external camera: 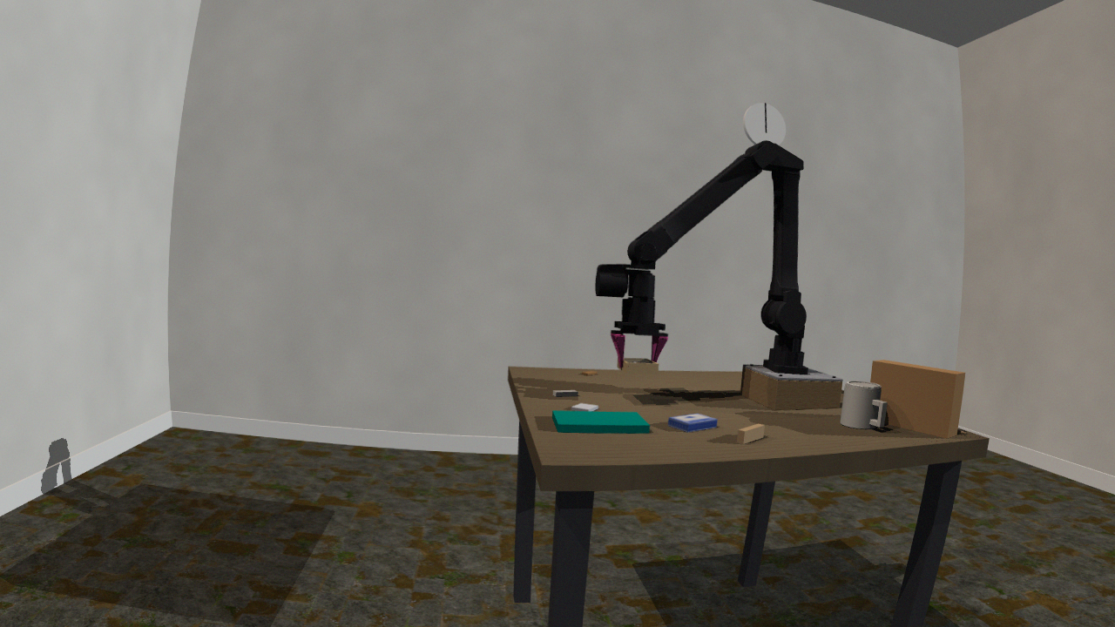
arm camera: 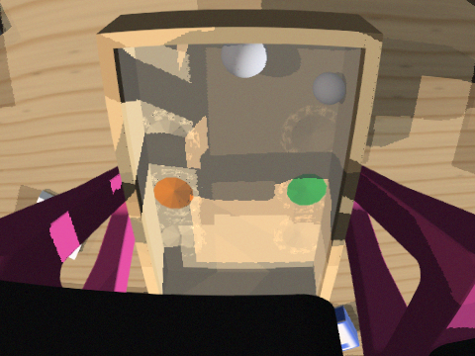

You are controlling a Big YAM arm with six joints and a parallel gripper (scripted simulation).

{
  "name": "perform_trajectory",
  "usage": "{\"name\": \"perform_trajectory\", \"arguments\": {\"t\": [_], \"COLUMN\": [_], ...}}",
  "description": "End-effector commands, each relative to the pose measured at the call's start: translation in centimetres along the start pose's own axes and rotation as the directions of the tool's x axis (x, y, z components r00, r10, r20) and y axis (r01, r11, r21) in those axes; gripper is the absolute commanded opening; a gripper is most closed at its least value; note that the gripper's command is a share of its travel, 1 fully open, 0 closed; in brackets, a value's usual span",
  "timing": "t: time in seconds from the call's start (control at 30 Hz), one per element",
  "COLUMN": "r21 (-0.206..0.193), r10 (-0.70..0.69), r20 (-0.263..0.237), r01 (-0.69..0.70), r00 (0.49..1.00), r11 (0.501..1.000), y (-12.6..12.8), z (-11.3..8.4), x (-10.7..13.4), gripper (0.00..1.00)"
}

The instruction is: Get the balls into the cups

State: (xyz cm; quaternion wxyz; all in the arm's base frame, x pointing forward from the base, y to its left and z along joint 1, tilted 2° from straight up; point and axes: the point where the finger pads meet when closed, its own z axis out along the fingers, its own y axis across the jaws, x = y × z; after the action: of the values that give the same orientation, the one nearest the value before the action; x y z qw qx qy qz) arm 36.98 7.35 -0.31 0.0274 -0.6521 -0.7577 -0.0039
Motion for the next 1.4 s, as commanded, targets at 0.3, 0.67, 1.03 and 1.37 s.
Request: {"name": "perform_trajectory", "arguments": {"t": [0.3,0.67,1.03,1.37], "r21": [-0.042,-0.082,-0.236,-0.278], "r10": [0.013,0.002,-0.004,-0.028], "r20": [0.041,0.042,0.042,-0.087], "r01": [-0.011,0.001,0.014,0.003], "r00": [0.999,0.999,0.999,0.996], "r11": [0.999,0.997,0.972,0.961], "y": [1.0,0.7,0.6,0.3], "z": [-1.1,-1.1,-1.1,-0.4], "x": [-0.2,0.1,0.4,-0.5], "gripper": [0.69,0.69,0.69,0.69]}}
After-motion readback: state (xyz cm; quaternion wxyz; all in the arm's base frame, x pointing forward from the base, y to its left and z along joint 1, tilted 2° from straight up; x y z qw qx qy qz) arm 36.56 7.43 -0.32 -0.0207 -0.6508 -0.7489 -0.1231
